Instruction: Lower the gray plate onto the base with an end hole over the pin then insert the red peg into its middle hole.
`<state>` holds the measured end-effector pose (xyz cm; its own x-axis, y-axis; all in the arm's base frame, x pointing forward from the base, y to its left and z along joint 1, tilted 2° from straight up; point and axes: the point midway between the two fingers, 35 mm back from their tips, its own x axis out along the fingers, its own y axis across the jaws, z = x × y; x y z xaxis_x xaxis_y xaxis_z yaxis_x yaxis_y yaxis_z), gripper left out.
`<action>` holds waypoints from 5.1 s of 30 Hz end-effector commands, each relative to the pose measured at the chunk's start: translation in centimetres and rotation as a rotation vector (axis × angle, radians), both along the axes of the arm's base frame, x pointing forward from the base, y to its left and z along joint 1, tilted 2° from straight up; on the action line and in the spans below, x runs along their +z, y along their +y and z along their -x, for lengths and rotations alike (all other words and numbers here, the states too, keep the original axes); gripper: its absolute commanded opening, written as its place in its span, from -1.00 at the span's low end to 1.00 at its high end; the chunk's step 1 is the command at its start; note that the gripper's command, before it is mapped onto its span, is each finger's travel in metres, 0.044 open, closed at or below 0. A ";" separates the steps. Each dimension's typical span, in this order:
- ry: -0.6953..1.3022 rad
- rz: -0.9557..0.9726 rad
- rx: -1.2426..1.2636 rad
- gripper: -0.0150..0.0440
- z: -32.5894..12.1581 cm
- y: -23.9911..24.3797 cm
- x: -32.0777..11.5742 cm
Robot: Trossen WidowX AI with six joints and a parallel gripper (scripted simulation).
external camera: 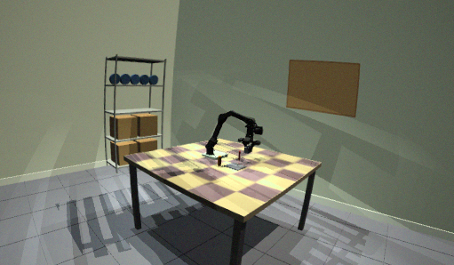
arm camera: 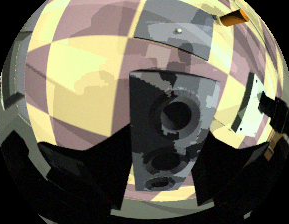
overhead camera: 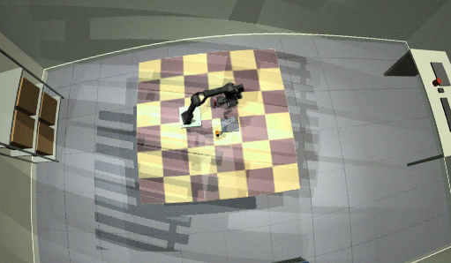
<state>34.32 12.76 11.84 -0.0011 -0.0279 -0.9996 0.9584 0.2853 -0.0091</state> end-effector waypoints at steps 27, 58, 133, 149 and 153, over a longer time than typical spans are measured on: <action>-0.017 -0.003 -0.218 -0.49 -0.4 -4.6 1.4; -0.030 0.003 -0.638 -0.49 0.5 -13.5 -3.1; -0.030 0.002 -0.742 -0.05 1.1 -15.7 -7.8; -0.030 0.002 -0.742 1.00 1.1 -15.7 -7.8; -0.032 0.003 -0.741 1.00 0.6 -15.6 -4.2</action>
<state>32.90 -2.84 4.68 -0.0156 -0.0305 -0.9994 0.8995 -0.4369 -0.0007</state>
